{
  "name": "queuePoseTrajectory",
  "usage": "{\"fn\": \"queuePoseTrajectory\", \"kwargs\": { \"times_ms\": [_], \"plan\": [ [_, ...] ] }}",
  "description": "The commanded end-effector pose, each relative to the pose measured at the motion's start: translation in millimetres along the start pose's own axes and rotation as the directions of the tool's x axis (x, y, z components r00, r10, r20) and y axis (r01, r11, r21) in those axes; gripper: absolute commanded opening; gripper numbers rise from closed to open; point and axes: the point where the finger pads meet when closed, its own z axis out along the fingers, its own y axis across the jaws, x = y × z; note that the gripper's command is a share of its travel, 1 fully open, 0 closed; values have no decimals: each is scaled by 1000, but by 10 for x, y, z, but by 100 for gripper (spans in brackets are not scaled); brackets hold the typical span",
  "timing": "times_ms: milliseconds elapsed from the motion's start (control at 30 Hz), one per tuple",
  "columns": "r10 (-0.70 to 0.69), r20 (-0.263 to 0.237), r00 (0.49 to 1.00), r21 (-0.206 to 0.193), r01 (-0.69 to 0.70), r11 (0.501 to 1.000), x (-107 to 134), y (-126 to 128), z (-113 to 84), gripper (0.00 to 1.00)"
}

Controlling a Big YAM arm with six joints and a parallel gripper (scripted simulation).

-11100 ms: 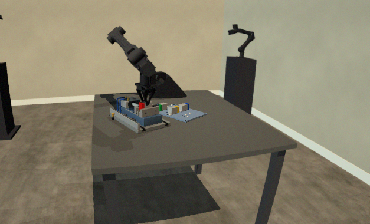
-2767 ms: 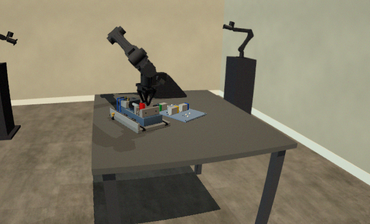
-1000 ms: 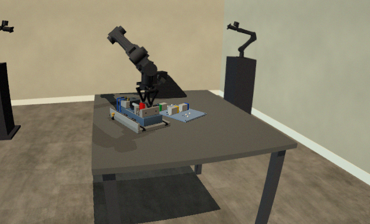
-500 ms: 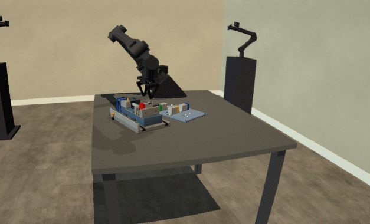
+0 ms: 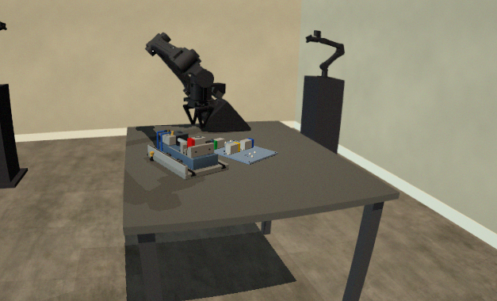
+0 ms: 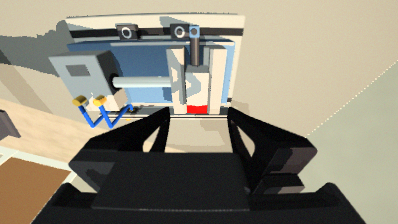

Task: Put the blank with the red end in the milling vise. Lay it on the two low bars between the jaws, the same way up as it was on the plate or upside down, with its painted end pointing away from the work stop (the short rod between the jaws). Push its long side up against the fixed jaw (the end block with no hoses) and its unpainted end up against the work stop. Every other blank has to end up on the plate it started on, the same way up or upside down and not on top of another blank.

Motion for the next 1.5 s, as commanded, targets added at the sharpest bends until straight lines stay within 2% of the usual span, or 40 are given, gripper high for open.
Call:
{"fn": "queuePoseTrajectory", "kwargs": {
  "times_ms": [0,133,167,1467],
  "plan": [
    [29,-21,999,61,-28,998,135,-69,-377,64],
    [26,-21,999,61,-25,998,135,-69,-377,64],
    [26,-21,999,61,-25,998,135,-69,-377,0],
    [26,-21,999,61,-25,998,135,-69,-377,0]
  ]
}}
